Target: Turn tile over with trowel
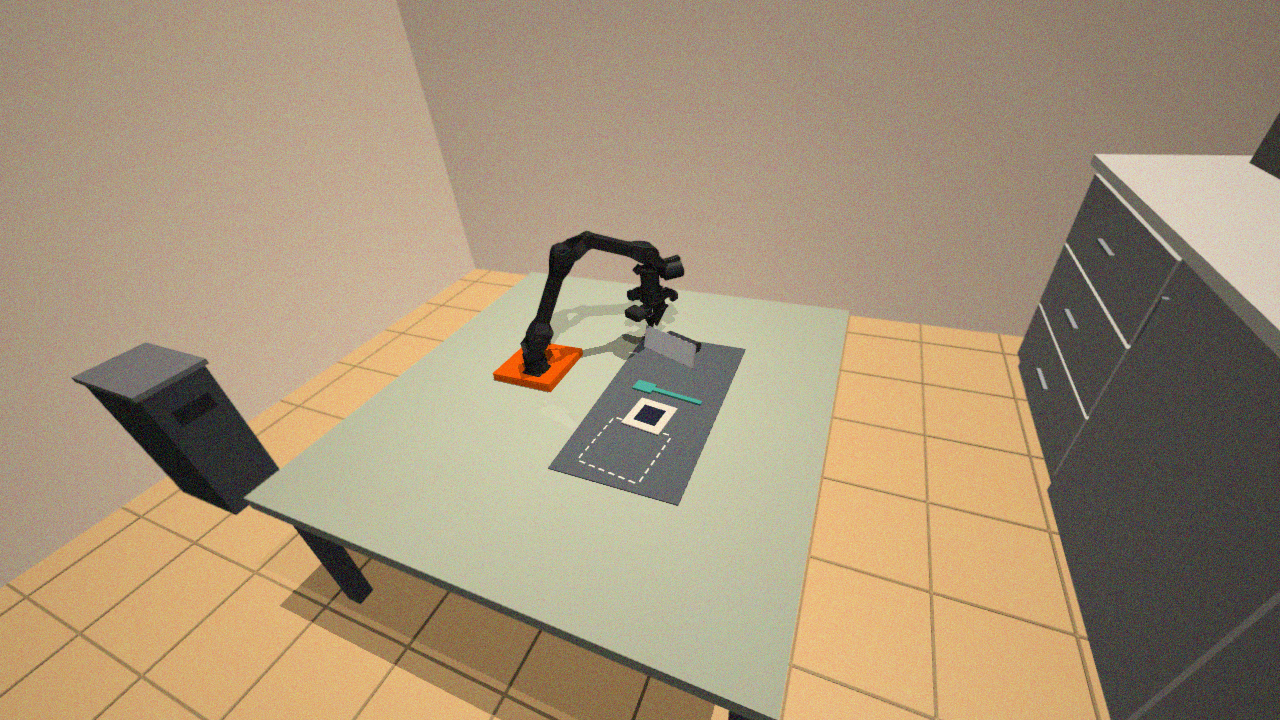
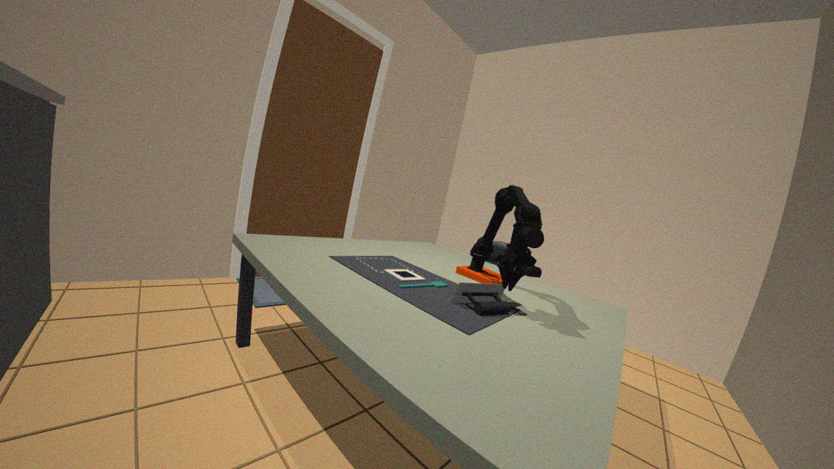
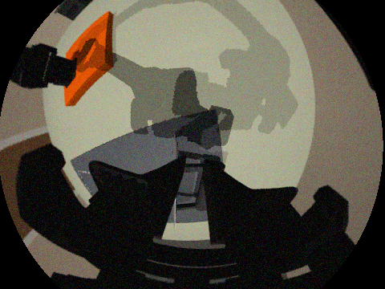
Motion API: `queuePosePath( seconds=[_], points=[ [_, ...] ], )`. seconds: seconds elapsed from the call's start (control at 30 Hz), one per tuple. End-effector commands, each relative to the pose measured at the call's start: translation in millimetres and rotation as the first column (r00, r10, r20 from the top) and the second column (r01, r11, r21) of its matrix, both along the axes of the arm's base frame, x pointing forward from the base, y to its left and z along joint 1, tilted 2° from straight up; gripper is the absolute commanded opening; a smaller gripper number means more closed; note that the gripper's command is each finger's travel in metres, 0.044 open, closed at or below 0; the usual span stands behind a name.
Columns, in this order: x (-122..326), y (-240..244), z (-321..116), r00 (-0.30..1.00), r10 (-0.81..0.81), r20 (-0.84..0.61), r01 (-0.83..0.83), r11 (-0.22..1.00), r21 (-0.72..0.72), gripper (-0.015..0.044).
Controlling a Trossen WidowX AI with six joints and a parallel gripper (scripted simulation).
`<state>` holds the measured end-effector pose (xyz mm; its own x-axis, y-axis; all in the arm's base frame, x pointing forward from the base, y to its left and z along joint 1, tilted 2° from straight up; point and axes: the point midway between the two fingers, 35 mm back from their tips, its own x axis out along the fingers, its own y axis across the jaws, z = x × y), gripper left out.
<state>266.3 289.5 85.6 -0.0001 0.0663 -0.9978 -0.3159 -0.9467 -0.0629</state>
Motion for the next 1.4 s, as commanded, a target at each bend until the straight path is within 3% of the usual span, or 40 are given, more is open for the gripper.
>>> queuePosePath(
  seconds=[0.0,1.37],
  points=[
    [-2,-8,-2,1.0,0.001,-0.003,-0.001,1.0,-0.008,0.01],
    [-21,-66,-7,1.0,-0.003,-0.009,0.003,1.0,-0.014,0.01]
  ],
)
